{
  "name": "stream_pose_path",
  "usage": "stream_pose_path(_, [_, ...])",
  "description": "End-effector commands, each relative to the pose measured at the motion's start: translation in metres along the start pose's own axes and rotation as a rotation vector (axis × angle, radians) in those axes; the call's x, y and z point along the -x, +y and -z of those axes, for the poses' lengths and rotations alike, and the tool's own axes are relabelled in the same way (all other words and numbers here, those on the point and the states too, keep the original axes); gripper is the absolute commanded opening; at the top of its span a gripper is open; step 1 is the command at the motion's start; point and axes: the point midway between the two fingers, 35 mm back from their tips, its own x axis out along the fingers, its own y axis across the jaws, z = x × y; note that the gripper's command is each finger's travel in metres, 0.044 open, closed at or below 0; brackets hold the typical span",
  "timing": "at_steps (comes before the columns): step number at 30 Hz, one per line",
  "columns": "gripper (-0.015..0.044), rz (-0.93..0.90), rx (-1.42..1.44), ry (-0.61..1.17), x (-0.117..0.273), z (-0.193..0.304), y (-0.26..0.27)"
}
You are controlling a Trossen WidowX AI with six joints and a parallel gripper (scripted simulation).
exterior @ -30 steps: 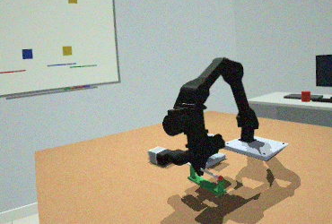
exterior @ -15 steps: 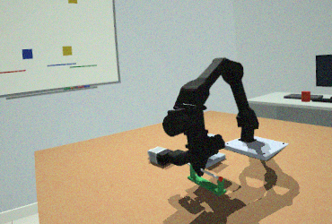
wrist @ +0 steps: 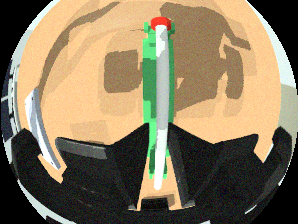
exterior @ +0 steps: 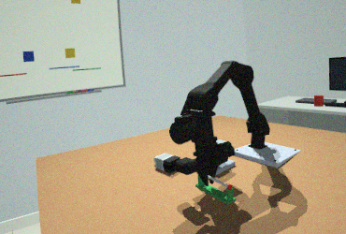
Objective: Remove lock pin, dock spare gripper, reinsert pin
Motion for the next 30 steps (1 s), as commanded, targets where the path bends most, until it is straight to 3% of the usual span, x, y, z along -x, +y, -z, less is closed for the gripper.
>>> stream_pose_path(1, [0.0157,0.002,0.0,0.0,0.0,0.0,0.0])
stream_pose_path(12, [0.044,-0.005,0.0,0.001,0.014,-0.001,0.001])
stream_pose_path(30, [0.044,-0.021,-0.002,0.004,0.061,-0.006,0.003])
